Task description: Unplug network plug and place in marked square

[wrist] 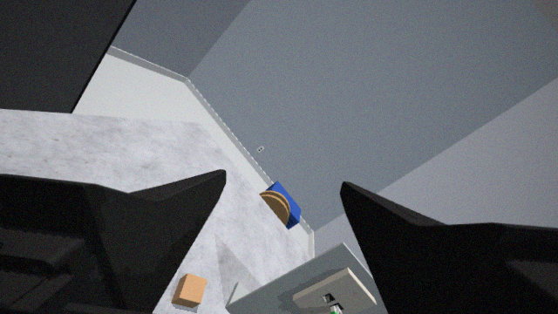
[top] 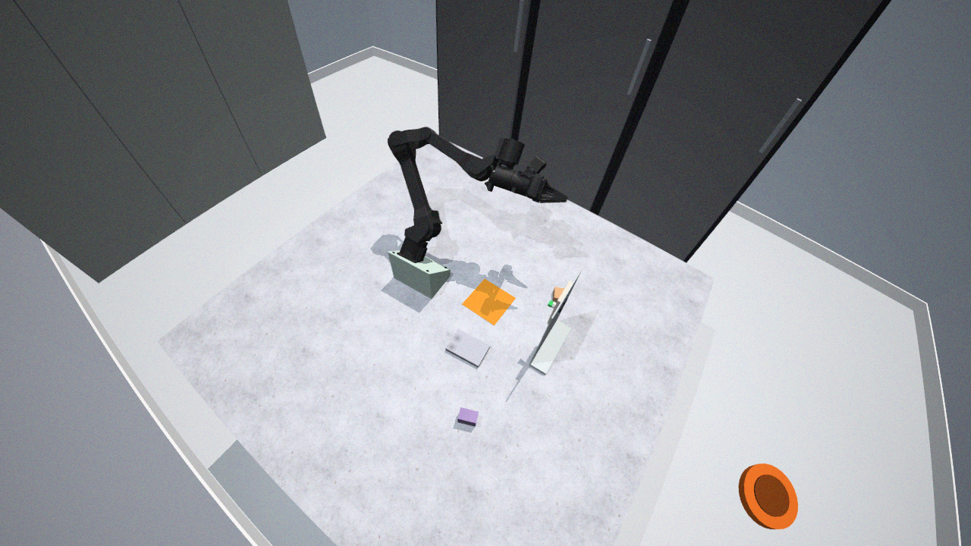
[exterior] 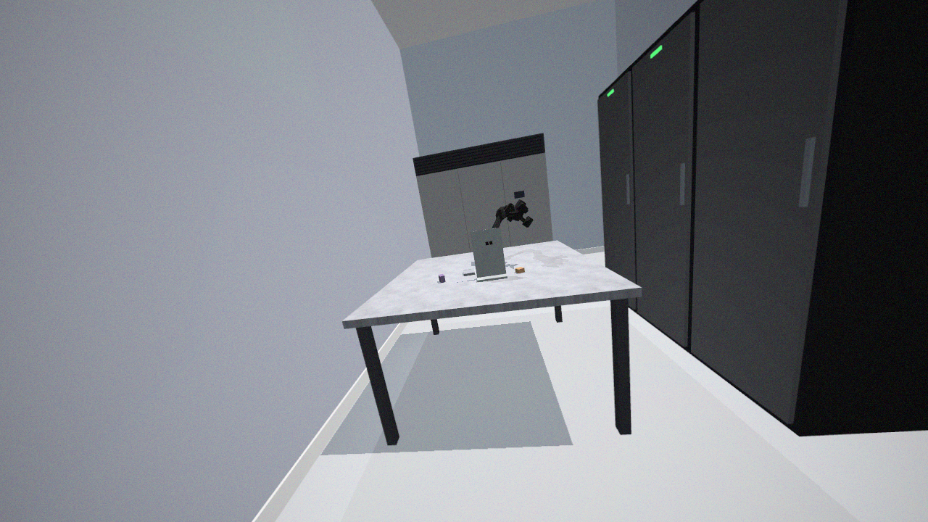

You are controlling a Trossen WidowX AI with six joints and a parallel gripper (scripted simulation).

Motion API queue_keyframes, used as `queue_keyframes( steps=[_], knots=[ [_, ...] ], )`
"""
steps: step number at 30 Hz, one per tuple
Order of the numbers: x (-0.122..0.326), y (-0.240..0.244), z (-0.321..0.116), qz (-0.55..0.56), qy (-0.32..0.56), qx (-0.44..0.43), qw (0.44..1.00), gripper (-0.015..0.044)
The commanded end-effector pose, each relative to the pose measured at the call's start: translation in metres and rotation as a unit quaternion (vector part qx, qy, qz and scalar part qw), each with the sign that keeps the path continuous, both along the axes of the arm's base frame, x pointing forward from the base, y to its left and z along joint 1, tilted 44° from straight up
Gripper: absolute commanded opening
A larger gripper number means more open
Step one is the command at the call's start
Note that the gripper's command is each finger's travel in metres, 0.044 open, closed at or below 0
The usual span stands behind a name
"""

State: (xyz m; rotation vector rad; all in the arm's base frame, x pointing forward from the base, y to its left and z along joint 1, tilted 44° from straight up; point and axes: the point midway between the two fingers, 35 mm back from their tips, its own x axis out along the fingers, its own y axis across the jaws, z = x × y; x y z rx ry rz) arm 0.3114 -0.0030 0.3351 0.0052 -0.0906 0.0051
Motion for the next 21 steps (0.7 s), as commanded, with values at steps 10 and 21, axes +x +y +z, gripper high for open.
queue_keyframes(
  steps=[10,21],
  knots=[
    [0.018,-0.021,-0.062,-0.046,0.038,-0.093,0.994,0.0156],
    [0.017,-0.048,-0.14,-0.093,0.097,-0.212,0.968,0.0156]
  ],
)
